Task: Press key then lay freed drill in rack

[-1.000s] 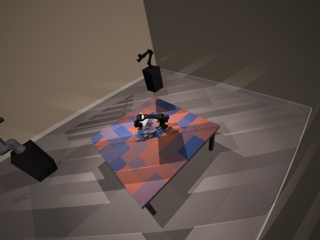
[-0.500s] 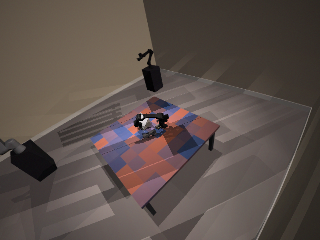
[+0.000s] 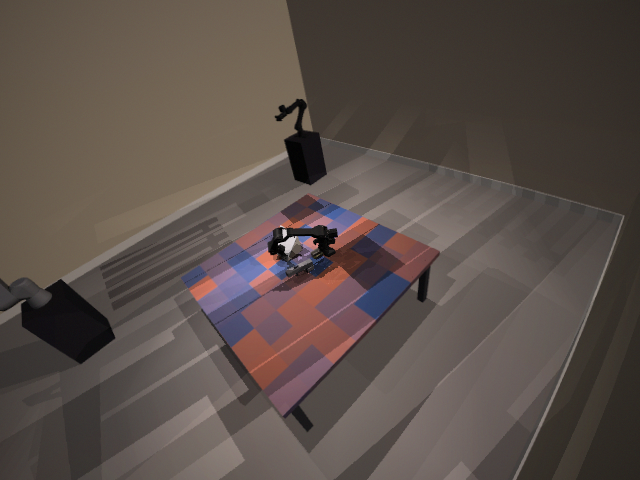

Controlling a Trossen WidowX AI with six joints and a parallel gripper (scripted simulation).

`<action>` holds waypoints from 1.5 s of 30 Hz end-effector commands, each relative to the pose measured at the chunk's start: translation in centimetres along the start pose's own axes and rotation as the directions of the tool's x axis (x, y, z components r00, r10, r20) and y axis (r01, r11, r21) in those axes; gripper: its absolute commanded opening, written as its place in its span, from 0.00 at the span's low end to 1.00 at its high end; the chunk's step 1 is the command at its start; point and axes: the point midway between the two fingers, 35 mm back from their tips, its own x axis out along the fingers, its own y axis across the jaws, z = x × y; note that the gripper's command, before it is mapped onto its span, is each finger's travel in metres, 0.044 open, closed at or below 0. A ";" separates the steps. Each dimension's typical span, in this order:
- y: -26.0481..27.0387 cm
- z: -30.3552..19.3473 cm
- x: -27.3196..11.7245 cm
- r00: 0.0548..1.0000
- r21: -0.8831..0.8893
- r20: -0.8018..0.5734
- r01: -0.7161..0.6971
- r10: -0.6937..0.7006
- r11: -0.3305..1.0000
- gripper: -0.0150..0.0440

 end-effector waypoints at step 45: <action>0.0 0.0 -1.7 1.000 0.004 0.005 -0.002 0.002 1.000 0.25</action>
